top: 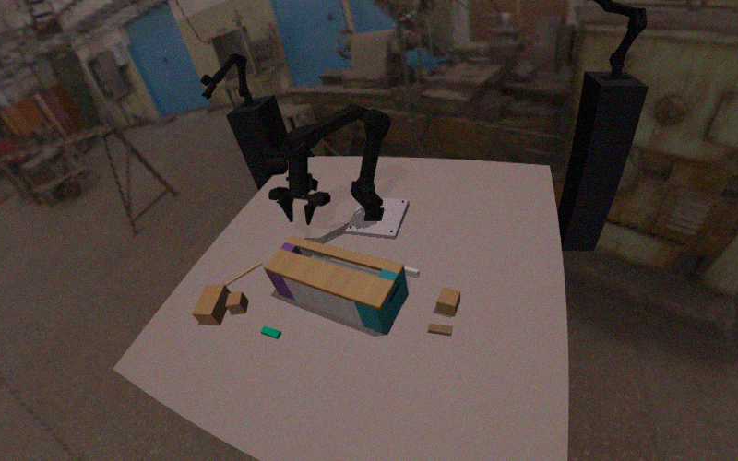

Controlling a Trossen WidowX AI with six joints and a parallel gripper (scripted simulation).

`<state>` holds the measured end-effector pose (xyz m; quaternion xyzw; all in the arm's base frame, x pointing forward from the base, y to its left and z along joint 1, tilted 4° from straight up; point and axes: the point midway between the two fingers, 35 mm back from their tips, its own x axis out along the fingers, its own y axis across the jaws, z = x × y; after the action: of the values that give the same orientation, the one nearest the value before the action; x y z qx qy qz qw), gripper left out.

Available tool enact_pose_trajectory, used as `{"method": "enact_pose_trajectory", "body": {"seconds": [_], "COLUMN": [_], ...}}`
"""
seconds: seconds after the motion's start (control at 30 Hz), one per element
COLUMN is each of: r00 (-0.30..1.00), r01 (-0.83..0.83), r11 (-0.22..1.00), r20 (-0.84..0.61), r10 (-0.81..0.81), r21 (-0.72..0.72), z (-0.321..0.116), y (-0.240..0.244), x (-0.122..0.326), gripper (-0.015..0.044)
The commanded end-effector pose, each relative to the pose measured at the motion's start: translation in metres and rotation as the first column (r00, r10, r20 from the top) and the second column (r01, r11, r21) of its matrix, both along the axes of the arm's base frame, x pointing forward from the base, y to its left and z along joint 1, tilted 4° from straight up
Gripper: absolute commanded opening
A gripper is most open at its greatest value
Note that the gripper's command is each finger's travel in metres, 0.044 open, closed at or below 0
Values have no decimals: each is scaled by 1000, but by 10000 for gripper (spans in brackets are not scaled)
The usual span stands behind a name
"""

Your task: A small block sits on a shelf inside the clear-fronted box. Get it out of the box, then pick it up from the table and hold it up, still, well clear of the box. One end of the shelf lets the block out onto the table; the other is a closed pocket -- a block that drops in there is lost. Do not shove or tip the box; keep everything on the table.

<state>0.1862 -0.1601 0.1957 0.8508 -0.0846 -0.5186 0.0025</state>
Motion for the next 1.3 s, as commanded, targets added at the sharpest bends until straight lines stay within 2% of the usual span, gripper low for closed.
{"method": "enact_pose_trajectory", "body": {"seconds": [0.0, 0.23, 0.5, 1.27], "r00": [992, 992, 992, 992], "r01": [124, 124, 124, 124], "r11": [989, 989, 989, 989], "r20": [27, 27, 27, 27], "r10": [-127, -127, -127, -127], "r21": [83, 83, 84, 84], "z": [-5, -13, -97, -129], "y": [2, 1, 4, 0], "x": [-2, -1, 5, 9], "gripper": [285, 285, 285, 285]}}
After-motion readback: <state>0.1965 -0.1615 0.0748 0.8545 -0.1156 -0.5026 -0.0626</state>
